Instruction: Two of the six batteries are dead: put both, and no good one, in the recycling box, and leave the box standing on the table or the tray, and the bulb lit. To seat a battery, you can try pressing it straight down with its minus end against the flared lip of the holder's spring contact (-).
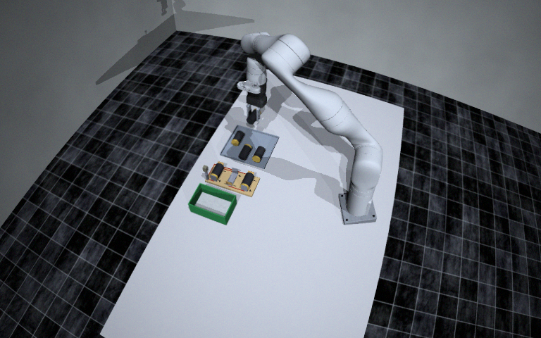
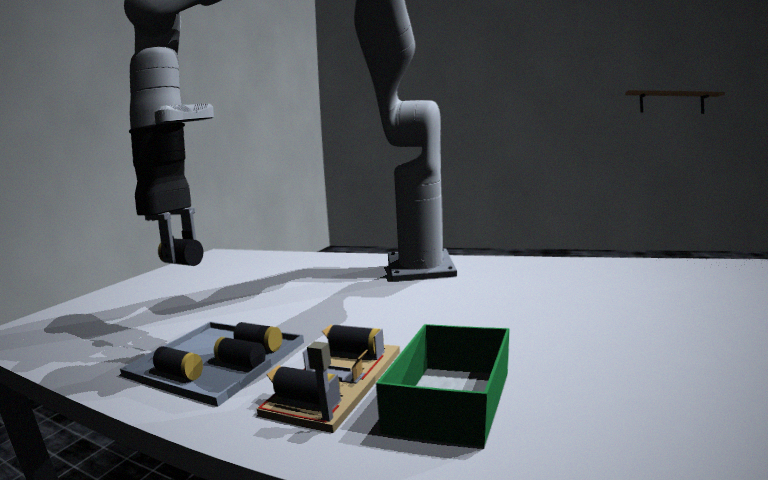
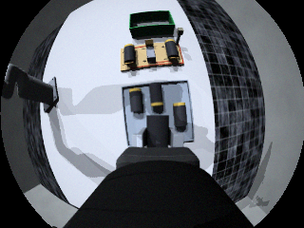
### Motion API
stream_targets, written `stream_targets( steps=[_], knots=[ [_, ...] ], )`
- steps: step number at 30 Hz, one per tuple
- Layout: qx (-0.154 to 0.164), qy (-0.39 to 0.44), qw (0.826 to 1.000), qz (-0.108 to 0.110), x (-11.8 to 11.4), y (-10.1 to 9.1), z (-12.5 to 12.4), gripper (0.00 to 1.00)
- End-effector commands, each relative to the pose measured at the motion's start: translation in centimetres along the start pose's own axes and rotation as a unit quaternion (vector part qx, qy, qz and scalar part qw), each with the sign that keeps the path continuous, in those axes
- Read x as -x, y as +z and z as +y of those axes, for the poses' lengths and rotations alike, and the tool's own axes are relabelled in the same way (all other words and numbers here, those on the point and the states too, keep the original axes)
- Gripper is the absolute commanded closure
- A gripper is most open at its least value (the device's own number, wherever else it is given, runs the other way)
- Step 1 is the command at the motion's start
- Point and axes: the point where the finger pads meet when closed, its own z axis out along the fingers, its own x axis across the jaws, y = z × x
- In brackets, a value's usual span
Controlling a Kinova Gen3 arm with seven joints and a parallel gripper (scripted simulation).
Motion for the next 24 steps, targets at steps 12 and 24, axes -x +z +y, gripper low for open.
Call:
stream_targets(
  steps=[12,24],
  knots=[
    [0.000,-0.047,0.999,0.002,-0.06,-0.15,0.18,0.43],
    [0.000,-0.058,0.998,0.002,-0.07,-0.15,0.18,0.43]
  ],
)
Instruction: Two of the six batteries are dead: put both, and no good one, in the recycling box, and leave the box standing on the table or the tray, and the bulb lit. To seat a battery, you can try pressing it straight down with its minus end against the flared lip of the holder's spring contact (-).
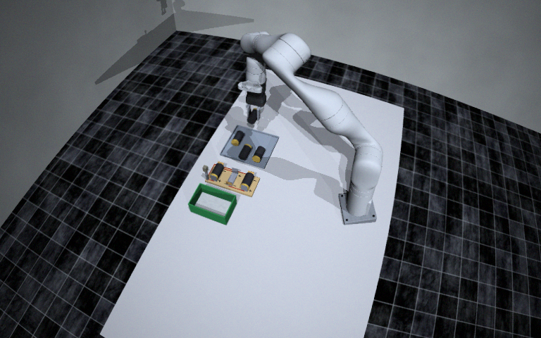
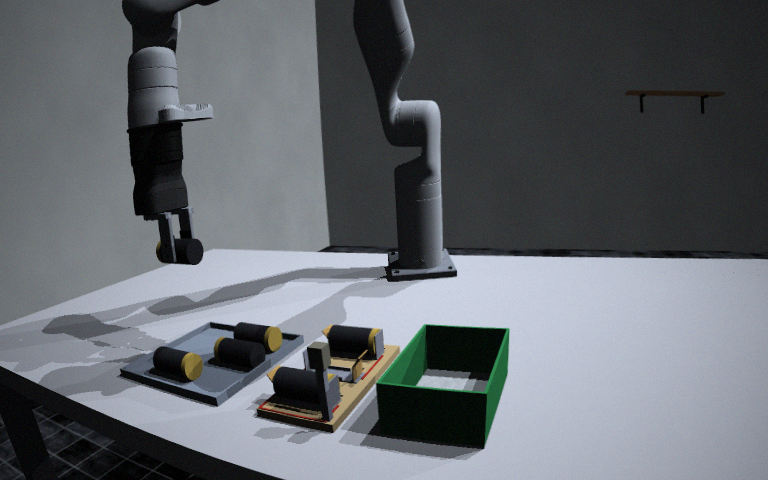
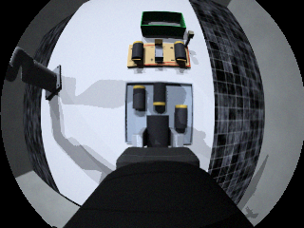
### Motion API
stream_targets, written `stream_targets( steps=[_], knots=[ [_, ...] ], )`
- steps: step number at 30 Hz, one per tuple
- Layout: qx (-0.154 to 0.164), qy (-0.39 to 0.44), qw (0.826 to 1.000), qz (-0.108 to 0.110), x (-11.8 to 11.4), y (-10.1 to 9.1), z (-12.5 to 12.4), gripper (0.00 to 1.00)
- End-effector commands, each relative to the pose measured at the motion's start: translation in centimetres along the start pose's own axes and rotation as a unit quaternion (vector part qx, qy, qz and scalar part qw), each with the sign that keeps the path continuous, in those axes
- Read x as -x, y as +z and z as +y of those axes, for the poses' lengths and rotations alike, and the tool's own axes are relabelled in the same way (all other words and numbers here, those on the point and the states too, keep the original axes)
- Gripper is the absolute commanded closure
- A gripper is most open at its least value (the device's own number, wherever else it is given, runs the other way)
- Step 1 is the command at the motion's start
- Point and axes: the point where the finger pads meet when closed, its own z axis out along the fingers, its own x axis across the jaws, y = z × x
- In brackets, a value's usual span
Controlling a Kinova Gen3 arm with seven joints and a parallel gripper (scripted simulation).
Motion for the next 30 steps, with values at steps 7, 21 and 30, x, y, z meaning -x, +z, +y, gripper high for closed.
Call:
stream_targets(
  steps=[7,21,30],
  knots=[
    [0.000,0.000,1.000,0.001,0.0,-0.1,0.0,0.43],
    [0.000,0.000,1.000,0.001,-0.1,-0.1,-1.4,0.43],
    [0.000,0.000,1.000,0.001,-0.2,-0.1,-4.9,0.43]
  ],
)
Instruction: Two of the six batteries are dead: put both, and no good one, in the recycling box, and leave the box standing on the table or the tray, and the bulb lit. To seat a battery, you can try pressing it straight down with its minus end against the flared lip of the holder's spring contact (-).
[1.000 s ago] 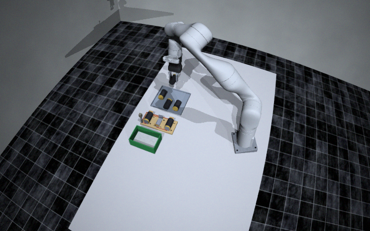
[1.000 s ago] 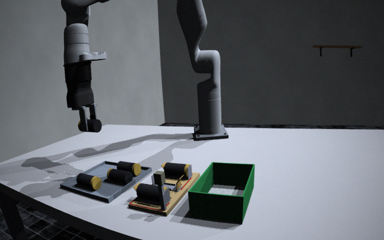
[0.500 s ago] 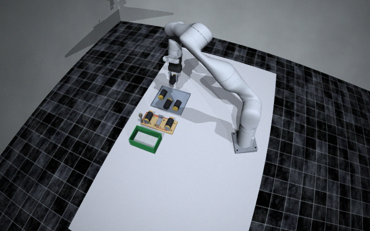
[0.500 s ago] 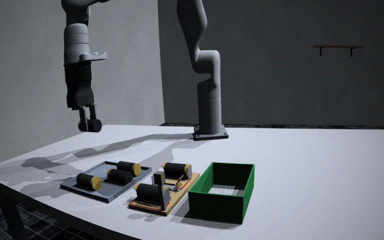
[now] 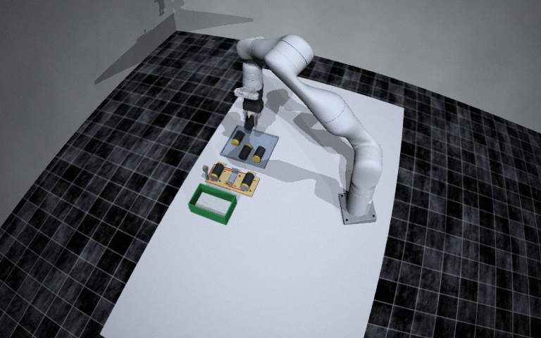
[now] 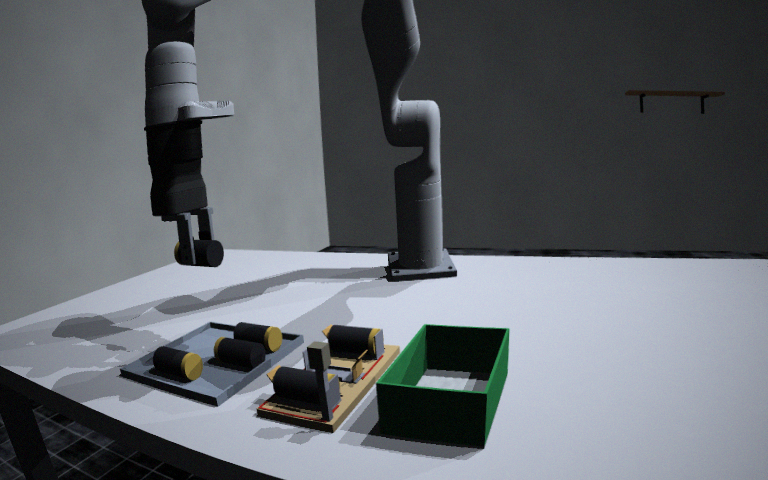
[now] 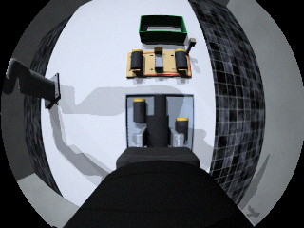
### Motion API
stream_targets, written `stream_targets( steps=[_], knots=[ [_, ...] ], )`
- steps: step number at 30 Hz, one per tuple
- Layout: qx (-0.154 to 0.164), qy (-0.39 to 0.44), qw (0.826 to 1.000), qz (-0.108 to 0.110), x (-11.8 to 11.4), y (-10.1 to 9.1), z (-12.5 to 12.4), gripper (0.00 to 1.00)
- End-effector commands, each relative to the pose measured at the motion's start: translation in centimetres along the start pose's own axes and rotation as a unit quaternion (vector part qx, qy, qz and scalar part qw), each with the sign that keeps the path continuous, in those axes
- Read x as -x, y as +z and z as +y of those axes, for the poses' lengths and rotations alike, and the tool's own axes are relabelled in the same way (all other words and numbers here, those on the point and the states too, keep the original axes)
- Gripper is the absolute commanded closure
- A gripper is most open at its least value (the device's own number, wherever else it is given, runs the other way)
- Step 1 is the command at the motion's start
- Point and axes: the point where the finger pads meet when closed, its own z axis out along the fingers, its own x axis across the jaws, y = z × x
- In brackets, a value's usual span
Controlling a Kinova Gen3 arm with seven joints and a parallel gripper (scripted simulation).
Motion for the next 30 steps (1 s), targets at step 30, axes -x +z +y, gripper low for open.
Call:
stream_targets(
  steps=[30],
  knots=[
    [-0.001,-0.008,1.000,0.003,-0.4,-0.3,-18.6,0.43]
  ],
)
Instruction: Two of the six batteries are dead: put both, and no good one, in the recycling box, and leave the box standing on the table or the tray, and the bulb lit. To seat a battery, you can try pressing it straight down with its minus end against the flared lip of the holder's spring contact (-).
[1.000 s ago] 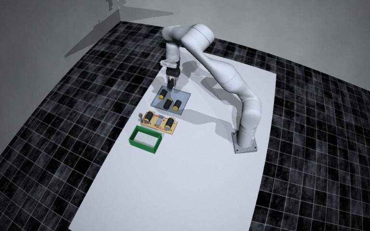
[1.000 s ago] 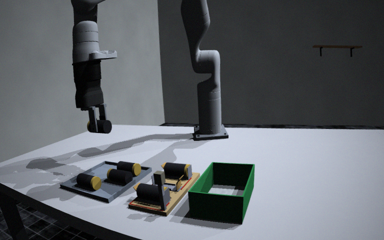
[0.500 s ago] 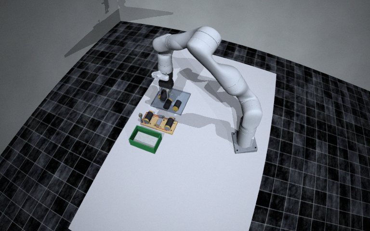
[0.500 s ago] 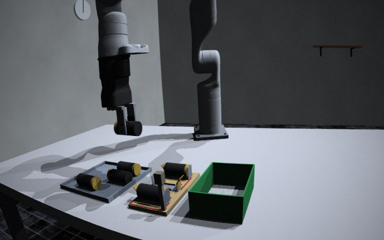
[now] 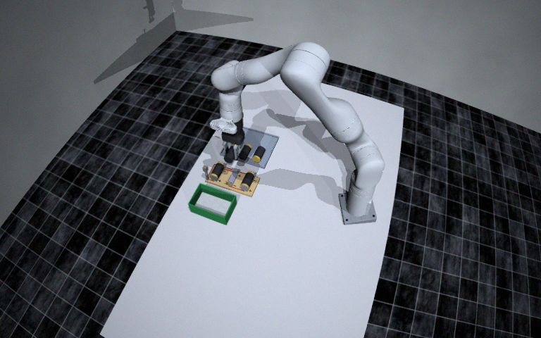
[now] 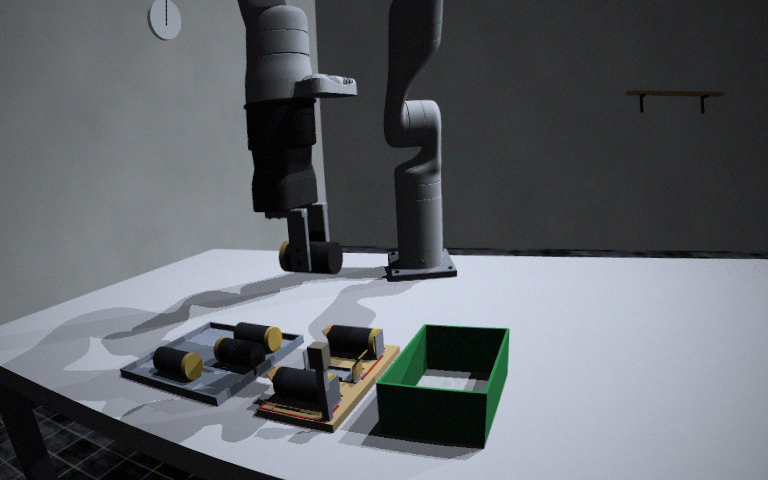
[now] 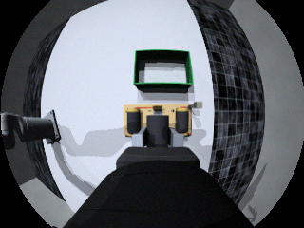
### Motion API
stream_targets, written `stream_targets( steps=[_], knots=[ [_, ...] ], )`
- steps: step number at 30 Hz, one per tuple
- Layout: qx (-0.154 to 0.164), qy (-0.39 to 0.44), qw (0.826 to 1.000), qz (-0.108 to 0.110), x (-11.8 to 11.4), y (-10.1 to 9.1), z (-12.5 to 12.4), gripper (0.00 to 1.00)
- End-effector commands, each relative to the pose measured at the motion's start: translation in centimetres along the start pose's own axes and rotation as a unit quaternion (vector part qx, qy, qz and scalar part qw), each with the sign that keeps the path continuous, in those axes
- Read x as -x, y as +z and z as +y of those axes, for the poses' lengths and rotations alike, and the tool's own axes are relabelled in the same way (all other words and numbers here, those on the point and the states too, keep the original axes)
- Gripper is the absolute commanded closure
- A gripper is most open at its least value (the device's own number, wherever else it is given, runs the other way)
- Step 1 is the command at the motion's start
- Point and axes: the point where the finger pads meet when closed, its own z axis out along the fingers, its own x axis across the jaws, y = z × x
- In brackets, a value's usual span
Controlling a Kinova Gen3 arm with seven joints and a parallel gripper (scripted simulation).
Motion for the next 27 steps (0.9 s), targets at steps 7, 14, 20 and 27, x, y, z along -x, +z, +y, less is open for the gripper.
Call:
stream_targets(
  steps=[7,14,20,27],
  knots=[
    [-0.002,-0.009,1.000,0.002,-0.07,-0.18,-1.66,0.43],
    [-0.002,-0.009,1.000,0.002,-0.07,-0.18,-1.69,0.43],
    [-0.002,-0.009,1.000,0.002,-0.07,-0.18,-1.69,0.43],
    [-0.002,-0.008,1.000,0.002,-0.07,-0.18,-1.69,0.43]
  ],
)
